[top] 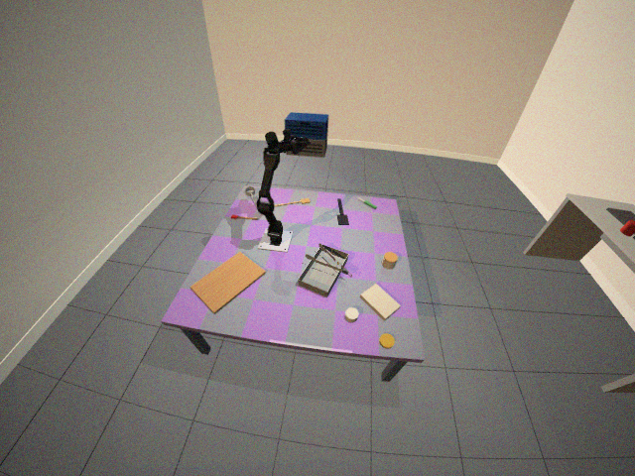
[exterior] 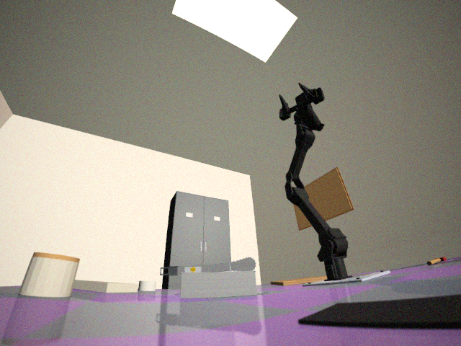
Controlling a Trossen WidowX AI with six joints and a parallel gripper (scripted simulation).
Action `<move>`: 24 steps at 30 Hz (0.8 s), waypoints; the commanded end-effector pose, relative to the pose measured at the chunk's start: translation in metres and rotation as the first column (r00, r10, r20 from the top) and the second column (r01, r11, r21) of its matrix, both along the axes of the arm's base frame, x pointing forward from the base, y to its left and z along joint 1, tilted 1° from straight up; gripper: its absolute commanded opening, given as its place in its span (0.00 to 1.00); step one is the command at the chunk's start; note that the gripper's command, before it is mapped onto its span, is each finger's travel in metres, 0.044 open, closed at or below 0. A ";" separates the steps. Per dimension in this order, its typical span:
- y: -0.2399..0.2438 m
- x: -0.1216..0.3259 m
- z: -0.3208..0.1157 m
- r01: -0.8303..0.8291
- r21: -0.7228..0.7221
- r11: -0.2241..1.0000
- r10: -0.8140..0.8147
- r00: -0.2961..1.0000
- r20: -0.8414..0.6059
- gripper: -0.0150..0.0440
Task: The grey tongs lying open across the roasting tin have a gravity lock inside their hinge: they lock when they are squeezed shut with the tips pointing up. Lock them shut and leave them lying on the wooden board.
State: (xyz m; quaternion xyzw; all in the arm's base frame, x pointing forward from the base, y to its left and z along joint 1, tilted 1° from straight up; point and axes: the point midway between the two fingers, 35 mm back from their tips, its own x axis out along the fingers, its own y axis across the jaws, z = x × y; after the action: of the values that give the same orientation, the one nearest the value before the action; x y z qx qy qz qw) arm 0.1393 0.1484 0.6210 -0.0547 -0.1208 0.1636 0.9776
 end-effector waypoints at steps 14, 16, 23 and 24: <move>0.036 0.055 -0.026 0.126 -0.157 0.980 -0.125 0.992 0.020 1.00; 0.044 0.074 -0.039 0.151 -0.211 0.966 -0.154 0.988 0.003 1.00; 0.049 0.112 -0.062 0.188 -0.313 0.931 -0.205 0.979 -0.022 1.00; 0.050 0.116 -0.064 0.190 -0.321 0.928 -0.208 0.978 -0.023 1.00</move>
State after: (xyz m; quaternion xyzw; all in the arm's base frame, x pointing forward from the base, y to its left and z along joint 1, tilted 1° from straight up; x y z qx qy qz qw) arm 0.2413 0.1989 0.5648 -0.2059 -0.0705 0.0871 0.9721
